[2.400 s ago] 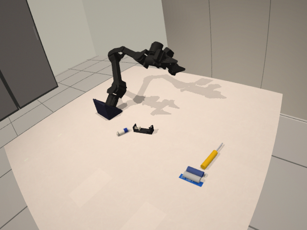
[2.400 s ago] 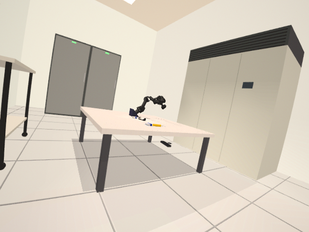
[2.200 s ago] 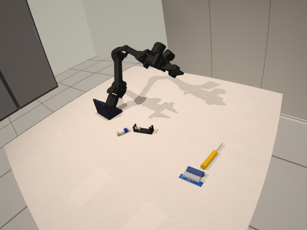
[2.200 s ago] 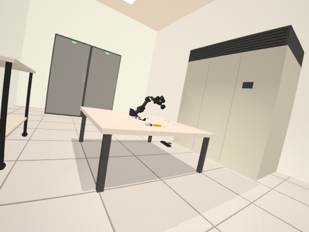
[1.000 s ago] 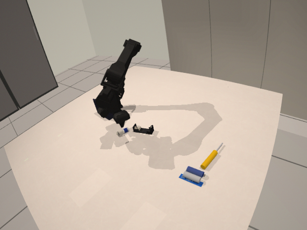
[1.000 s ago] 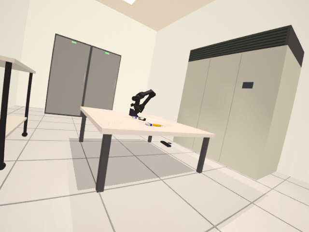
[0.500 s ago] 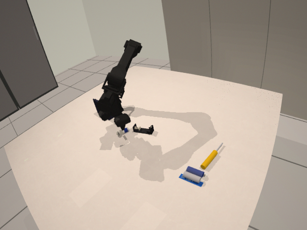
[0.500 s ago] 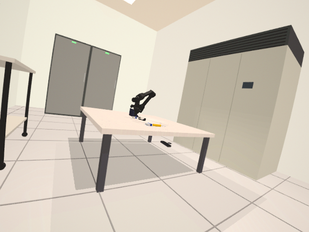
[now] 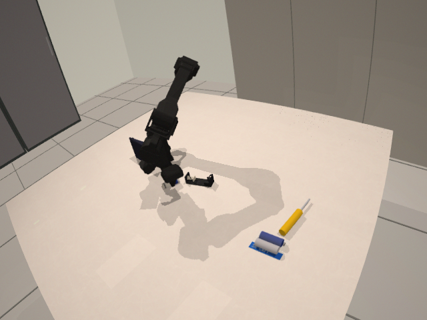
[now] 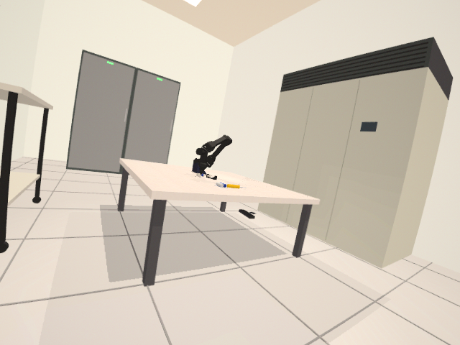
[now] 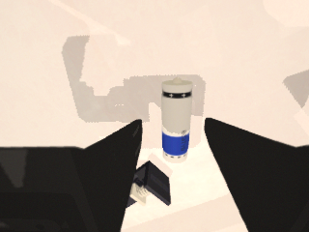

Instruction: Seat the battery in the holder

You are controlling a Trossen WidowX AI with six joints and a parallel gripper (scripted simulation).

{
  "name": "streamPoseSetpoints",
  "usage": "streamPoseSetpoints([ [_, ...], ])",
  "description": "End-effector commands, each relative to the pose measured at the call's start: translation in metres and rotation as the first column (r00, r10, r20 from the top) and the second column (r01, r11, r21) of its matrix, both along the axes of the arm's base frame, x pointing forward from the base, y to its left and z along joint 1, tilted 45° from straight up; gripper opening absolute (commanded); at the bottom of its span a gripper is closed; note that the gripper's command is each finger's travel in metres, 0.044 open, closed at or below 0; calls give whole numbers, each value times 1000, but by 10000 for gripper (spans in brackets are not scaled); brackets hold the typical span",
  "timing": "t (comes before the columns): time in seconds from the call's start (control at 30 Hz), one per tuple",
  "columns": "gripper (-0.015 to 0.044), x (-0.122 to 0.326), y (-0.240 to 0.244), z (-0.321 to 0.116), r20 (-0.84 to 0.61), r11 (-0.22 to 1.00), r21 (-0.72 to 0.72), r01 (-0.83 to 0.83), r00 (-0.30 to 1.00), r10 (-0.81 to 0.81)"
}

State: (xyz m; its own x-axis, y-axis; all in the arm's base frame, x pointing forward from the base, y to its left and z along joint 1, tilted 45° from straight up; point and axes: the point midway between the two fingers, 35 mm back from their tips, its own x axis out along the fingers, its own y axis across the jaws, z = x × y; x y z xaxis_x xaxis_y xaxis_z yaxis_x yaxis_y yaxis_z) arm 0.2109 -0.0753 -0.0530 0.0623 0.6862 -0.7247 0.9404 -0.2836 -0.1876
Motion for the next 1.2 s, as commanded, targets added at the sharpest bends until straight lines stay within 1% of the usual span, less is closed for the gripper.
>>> streamPoseSetpoints([
  [0.0,230,-1,7,-6,-8,1000,10,4,1000,-4],
  [0.1,230,-1,9,-8,-8,1000,10,4,1000,-4],
  [0.27,99,-1,9,-8,-8,1000,10,4,1000,-4],
  [0.4,73,-1,9,-8,-8,1000,10,4,1000,-4],
  [0.67,68,-2,7,-5,-8,1000,11,-5,1000,6],
  [0.9,68,-4,-22,23,-9,1000,9,1,1000,0],
  [1.07,68,-4,-26,28,-9,1000,8,4,1000,-4],
  [1.17,68,-1,-26,30,49,998,1,-57,997,57],
])
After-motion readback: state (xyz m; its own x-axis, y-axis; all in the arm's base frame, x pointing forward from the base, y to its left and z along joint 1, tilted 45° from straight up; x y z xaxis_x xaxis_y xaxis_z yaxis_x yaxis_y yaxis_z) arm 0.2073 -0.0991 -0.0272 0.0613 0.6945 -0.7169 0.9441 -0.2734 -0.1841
